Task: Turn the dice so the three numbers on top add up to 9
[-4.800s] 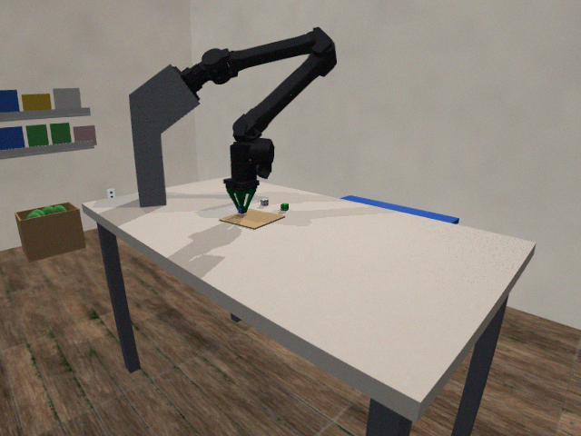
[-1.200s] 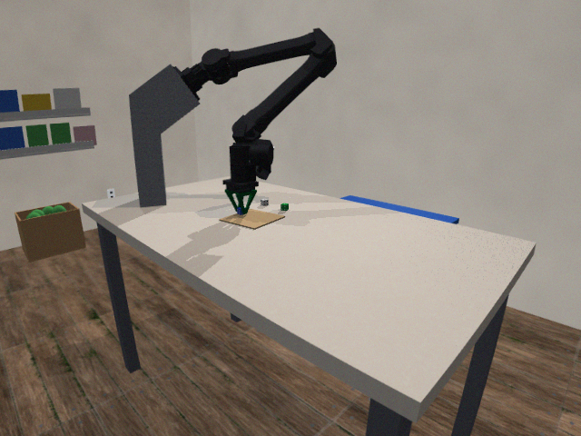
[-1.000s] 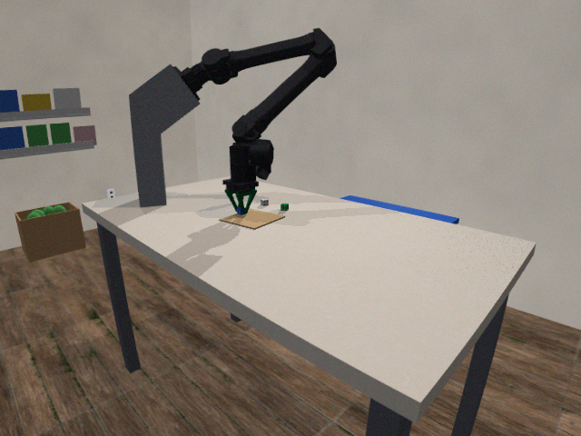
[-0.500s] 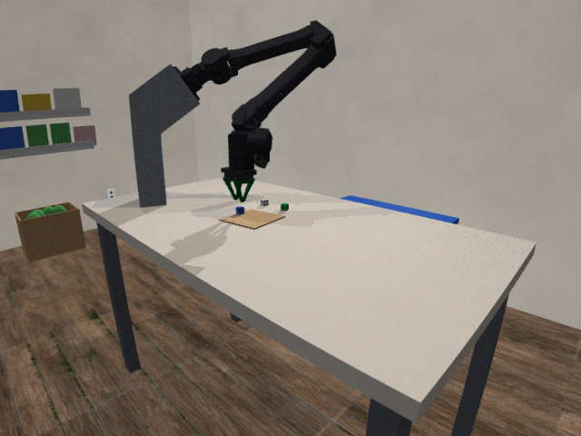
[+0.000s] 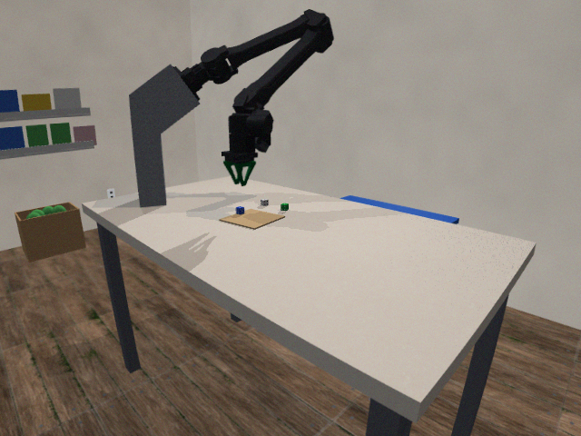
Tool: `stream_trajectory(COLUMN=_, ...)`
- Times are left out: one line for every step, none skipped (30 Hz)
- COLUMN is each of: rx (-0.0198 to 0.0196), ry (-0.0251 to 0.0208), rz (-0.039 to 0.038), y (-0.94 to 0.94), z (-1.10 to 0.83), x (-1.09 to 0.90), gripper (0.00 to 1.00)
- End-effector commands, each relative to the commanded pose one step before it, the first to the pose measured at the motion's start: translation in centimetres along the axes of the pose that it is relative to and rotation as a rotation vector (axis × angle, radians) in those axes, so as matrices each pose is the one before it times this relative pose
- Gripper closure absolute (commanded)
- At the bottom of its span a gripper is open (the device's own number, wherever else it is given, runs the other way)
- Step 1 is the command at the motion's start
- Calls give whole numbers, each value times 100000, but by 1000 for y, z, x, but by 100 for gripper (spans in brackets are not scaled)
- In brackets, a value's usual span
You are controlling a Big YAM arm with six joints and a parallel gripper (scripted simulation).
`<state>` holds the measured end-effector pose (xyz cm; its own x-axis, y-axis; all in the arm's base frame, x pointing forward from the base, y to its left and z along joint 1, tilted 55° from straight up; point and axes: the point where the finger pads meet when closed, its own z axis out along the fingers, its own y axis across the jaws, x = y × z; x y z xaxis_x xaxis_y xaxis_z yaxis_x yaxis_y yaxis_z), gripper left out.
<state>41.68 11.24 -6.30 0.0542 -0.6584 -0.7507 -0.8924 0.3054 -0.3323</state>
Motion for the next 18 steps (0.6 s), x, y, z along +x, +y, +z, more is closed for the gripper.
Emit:
stream_trajectory(rx=3177, ry=317, rz=-1485, y=-929, z=-1228, x=294, gripper=66)
stream_trajectory(rx=93, ry=-38, rz=-97, y=-11, z=17, x=14, gripper=0)
stream_trajectory(rx=-35, ry=14, rz=37, y=16, z=7, x=14, gripper=0)
stream_trajectory(rx=0, ry=0, rz=0, y=0, z=0, x=0, gripper=0)
stream_trajectory(rx=0, ry=0, rz=0, y=0, z=0, x=0, gripper=0)
stream_trajectory(rx=0, ry=0, rz=0, y=0, z=0, x=0, gripper=0)
stream_trajectory(rx=0, ry=0, rz=281, y=0, z=0, x=0, gripper=0)
stream_trajectory(rx=1, ry=0, rz=150, y=0, z=0, x=0, gripper=0)
stream_trajectory(rx=0, ry=0, rz=13, y=0, z=0, x=0, gripper=0)
stream_trajectory(rx=-1, ry=0, rz=1, y=0, z=0, x=0, gripper=0)
stream_trajectory(rx=0, ry=0, rz=0, y=0, z=0, x=0, gripper=0)
stream_trajectory(rx=0, ry=0, rz=0, y=0, z=0, x=0, gripper=0)
stream_trajectory(rx=-1, ry=0, rz=0, y=0, z=0, x=0, gripper=0)
stream_trajectory(rx=0, ry=0, rz=0, y=0, z=0, x=0, gripper=0)
stream_trajectory(rx=0, ry=0, rz=-1, y=0, z=0, x=0, gripper=0)
stream_trajectory(rx=0, ry=0, rz=0, y=0, z=0, x=0, gripper=0)
stream_trajectory(rx=0, ry=0, rz=0, y=0, z=0, x=0, gripper=0)
stream_trajectory(rx=0, ry=0, rz=0, y=0, z=0, x=0, gripper=0)
